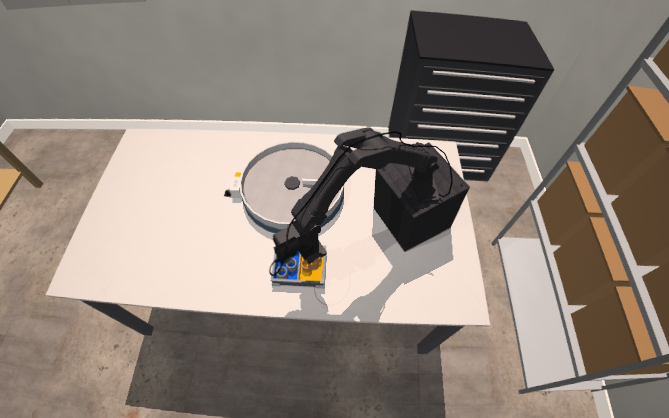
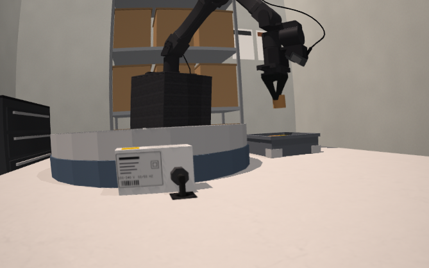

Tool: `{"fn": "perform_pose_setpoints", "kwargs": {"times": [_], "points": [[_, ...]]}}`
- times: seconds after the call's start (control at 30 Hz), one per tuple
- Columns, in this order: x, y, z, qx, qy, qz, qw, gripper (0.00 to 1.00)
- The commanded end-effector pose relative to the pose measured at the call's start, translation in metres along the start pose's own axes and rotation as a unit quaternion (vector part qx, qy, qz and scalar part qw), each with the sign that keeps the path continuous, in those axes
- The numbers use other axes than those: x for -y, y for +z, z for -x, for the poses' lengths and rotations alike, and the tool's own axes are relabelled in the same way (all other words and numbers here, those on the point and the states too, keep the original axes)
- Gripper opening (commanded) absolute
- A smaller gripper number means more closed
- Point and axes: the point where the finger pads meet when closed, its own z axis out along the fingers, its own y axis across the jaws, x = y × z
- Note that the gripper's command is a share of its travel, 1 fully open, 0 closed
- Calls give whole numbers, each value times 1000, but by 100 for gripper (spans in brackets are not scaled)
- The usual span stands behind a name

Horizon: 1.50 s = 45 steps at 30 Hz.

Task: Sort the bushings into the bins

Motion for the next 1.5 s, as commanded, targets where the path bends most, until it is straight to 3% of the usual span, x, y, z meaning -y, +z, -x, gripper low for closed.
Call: {"fn": "perform_pose_setpoints", "kwargs": {"times": [0.0, 0.9, 1.2, 1.27, 1.47], "points": [[-2, -9, 10, 13, 1, -2, 1000, 0], [-2, -9, 10, 13, 1, -2, 1000, 0], [3, -8, -1, 9, 2, -2, 1000, 0], [3, -15, 12, 27, 2, -2, 1000, 0], [3, -15, 11, 23, 2, -2, 1000, 0]]}}
